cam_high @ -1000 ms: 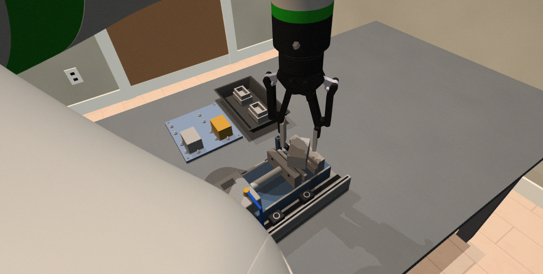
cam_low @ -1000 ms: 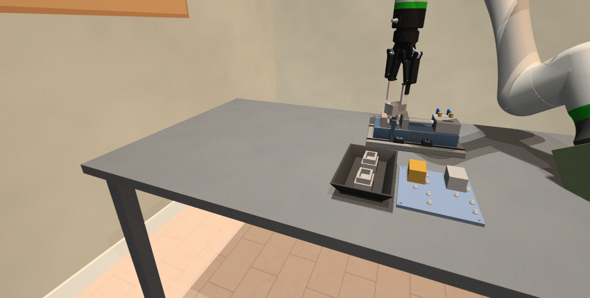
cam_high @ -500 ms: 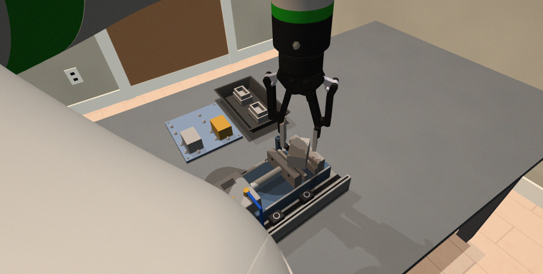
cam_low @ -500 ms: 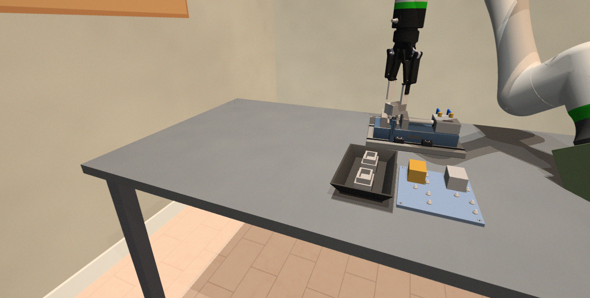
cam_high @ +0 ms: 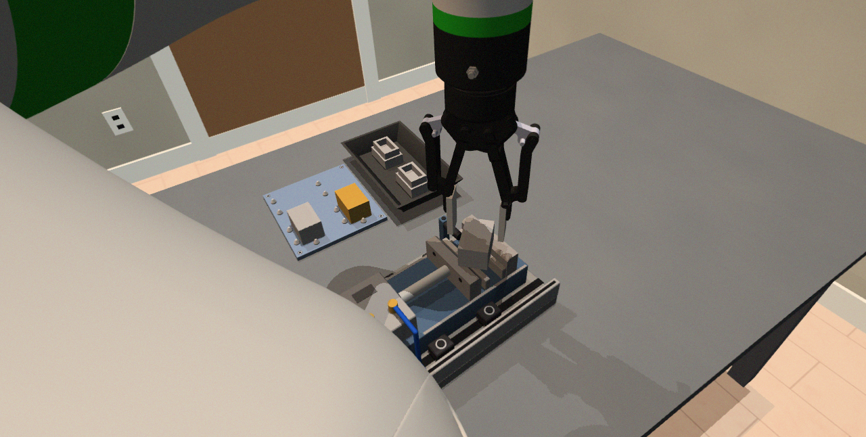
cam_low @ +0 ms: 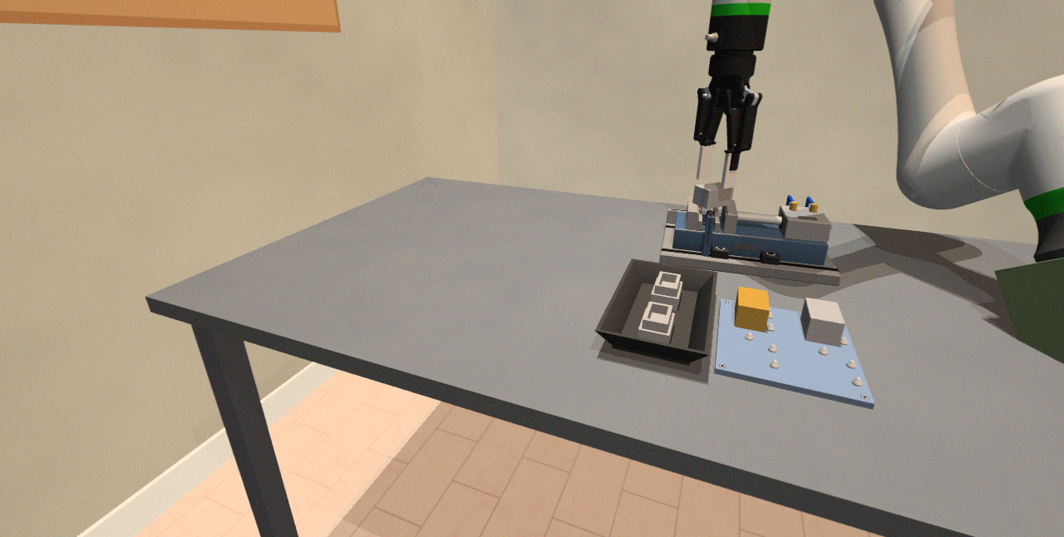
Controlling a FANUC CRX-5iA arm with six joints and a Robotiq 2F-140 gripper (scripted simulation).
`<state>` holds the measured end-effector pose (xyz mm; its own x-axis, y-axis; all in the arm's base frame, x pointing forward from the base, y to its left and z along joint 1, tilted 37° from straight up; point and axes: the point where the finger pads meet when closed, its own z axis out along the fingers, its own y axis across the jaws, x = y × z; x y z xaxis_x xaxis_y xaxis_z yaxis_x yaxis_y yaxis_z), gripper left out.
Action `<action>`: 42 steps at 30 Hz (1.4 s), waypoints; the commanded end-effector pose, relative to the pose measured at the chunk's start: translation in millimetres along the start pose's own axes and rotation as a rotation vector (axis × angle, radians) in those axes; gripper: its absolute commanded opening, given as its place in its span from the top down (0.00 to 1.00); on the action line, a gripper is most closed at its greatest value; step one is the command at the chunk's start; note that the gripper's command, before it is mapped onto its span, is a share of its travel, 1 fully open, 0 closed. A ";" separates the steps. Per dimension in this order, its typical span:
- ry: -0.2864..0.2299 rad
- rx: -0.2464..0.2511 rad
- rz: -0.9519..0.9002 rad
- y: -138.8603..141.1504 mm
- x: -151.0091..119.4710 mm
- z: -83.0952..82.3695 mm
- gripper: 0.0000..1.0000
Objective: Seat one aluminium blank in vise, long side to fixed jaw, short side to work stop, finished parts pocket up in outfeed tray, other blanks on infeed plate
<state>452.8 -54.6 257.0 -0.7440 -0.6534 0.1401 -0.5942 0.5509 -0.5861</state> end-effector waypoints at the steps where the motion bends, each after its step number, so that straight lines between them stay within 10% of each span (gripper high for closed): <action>1: 0.000 0.000 0.000 0.0 -0.2 -0.2 0.60; 42: 0.000 0.000 0.000 0.0 -0.2 8.1 0.60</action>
<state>455.0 -58.4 251.1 -0.7440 -0.6533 0.1401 -0.5941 0.5509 -0.5861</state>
